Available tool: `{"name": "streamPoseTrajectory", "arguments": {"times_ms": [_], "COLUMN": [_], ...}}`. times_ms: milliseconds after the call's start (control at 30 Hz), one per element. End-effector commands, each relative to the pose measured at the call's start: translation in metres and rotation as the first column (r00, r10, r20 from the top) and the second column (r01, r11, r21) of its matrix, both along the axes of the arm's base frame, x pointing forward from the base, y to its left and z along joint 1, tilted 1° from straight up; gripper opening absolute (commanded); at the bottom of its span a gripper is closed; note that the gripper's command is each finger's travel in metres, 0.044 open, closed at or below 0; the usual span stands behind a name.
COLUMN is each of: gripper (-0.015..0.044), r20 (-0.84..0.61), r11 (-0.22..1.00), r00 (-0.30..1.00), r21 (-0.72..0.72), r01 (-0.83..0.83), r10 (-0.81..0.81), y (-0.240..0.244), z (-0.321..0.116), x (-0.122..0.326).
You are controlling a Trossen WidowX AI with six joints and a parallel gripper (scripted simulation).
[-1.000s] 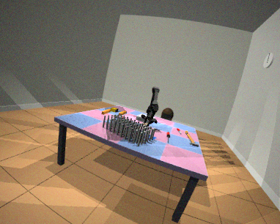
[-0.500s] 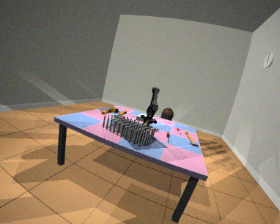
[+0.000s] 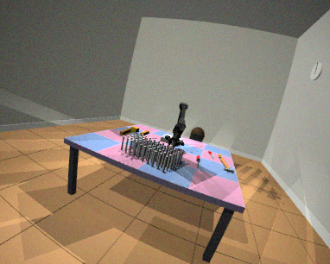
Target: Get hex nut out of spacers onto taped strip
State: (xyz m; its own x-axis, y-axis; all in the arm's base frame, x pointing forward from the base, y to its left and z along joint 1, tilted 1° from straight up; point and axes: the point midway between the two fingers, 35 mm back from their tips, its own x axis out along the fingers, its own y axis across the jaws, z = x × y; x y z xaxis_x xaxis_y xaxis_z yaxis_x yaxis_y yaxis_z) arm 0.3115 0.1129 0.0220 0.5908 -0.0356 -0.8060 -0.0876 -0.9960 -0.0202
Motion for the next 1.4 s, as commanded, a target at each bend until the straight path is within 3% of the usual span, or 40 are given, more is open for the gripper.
{"name": "streamPoseTrajectory", "arguments": {"times_ms": [0,1367], "gripper": [0.0,0.0], "r20": [-0.002,0.001], "r11": [1.0,1.0], "r00": [1.0,1.0], "r21": [-0.002,-0.003], "r01": [-0.002,-0.003], "r10": [0.002,0.003], "y": [0.0,-0.003], "z": [-0.001,0.0], "x": [0.005,0.035]}}
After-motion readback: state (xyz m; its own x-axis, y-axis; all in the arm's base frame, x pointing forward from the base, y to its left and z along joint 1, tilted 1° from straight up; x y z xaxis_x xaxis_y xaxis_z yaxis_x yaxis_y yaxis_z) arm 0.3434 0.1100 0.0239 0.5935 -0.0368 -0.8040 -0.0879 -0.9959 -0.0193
